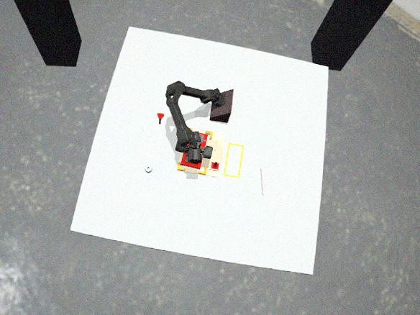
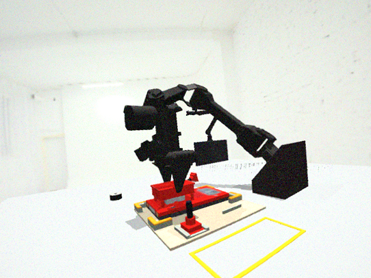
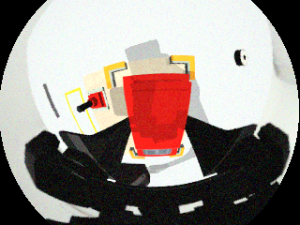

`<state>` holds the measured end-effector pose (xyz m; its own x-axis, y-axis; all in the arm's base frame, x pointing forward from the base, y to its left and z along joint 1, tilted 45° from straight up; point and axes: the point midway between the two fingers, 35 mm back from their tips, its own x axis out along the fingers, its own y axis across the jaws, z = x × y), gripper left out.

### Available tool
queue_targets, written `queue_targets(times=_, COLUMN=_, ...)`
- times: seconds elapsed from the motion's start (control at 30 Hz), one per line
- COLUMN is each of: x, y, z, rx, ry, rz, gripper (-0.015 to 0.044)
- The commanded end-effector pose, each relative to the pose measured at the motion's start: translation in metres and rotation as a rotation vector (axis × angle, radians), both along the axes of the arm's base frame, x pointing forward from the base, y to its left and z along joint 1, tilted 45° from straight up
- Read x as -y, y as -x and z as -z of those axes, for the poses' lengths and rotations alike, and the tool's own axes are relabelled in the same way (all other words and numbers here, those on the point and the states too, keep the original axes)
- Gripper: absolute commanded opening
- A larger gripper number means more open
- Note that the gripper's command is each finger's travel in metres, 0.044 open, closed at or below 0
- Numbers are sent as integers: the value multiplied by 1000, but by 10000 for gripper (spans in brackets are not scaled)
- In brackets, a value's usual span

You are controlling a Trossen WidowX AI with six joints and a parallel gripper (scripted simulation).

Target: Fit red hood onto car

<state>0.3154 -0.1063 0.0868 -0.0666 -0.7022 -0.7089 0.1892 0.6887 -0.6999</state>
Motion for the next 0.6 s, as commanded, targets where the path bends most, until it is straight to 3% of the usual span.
queue_targets(times=0.0, x=1, y=0, z=1, rx=-3, ry=3, rz=-5, gripper=0)
queue_targets(times=0.57, x=6, y=1, z=5, rx=-3, ry=3, rz=-5, gripper=0)
